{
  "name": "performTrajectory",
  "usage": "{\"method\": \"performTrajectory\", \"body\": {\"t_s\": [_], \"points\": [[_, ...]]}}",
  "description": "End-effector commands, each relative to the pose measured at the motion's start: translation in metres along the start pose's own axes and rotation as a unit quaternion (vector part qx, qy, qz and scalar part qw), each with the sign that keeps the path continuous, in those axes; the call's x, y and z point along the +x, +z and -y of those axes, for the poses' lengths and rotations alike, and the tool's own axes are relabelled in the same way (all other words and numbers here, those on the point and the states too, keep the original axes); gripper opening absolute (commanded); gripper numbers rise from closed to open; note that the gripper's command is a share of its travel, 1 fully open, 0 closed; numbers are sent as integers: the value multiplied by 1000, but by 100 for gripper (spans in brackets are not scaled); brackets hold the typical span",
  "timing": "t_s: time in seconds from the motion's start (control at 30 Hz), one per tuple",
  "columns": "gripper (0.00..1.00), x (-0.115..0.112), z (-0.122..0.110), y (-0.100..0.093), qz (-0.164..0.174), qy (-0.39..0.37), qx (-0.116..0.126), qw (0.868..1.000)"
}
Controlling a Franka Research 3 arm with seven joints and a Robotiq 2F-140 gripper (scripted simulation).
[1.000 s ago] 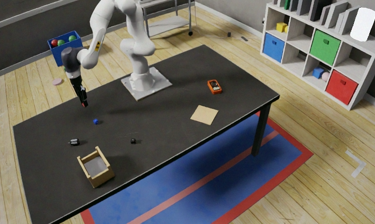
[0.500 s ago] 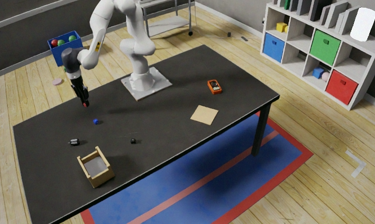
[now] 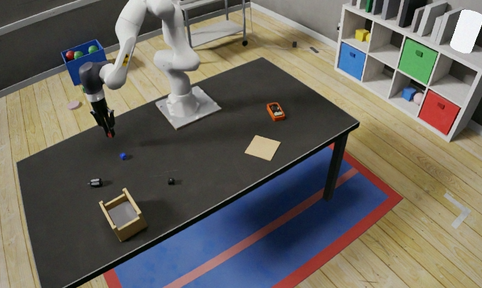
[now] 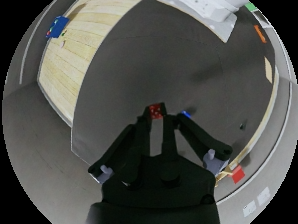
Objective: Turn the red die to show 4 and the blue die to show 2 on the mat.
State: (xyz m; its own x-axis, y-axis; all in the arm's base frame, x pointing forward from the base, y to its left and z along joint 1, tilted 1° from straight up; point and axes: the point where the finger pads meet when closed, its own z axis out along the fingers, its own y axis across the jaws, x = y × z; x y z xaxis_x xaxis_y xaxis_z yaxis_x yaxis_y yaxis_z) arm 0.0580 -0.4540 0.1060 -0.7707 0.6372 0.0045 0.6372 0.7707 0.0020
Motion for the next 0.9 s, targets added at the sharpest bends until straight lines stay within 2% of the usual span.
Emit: {"method": "performTrajectory", "body": {"t_s": [0.0,0.23,0.47,0.53,0.67,0.87], "points": [[21,1,0,1,2,-87,-7,996],[21,0,0,2,2,-137,-7,991],[21,0,0,2,9,-139,-8,990],[21,1,0,2,32,-139,-10,990],[21,5,1,4,111,-138,-22,984],[21,6,0,5,159,-137,-31,977]]}}
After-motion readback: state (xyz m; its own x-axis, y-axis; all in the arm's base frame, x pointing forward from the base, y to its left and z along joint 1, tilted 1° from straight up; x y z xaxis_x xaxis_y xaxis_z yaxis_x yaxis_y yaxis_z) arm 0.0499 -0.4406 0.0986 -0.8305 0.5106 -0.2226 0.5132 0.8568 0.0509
